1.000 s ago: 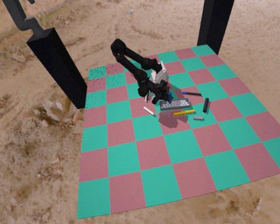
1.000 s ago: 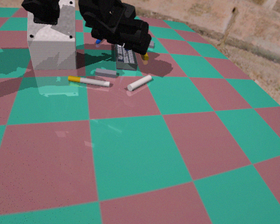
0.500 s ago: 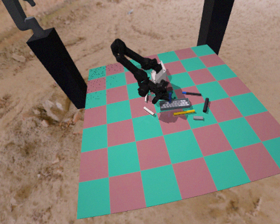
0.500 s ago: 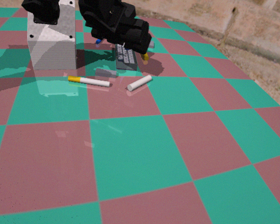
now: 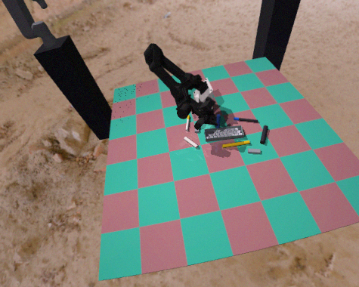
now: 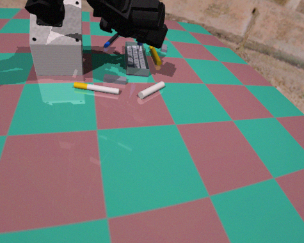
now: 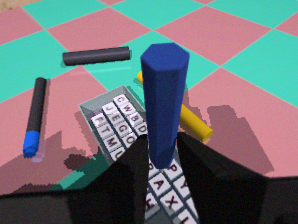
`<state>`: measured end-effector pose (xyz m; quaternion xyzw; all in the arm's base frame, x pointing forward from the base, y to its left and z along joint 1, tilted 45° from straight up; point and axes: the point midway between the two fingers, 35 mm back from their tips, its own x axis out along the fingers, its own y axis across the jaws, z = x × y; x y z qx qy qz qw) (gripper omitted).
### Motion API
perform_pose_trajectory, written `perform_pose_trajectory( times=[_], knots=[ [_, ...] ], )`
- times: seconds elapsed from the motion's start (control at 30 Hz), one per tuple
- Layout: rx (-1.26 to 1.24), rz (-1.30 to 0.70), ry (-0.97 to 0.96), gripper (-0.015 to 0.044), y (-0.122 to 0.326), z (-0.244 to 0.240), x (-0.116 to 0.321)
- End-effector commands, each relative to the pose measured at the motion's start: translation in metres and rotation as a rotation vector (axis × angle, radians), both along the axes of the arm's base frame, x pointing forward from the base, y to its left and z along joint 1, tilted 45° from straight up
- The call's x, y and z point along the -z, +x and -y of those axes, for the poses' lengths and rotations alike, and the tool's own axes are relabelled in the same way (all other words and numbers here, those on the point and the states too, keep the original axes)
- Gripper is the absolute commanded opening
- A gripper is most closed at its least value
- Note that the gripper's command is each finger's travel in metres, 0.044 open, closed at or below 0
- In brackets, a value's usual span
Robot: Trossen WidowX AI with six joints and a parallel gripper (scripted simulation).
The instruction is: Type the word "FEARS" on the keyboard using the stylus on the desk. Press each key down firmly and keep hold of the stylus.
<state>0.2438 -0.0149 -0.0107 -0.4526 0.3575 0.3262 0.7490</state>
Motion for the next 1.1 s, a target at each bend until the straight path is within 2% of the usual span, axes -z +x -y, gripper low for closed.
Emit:
perform_pose_trajectory(
  times=[0.0, 0.13, 0.2, 0.53, 0.97, 1.07],
  knots=[
    [-0.003, -0.001, 0.0, 0.0064, 0.0, 0.0, 0.001],
    [-0.003, -0.001, 0.0, 0.0038, 0.0, 0.0, 0.001],
    [-0.003, -0.001, 0.0, 0.0, 0.0, -0.001, 0.001],
    [0.002, 0.001, 0.002, 0.0, 0.0, -0.018, 0.01],
    [0.002, -0.002, 0.001, 0.0, 0.001, -0.004, 0.025],
    [0.002, -0.002, 0.0, 0.0079, 0.001, -0.004, 0.026]
  ],
)
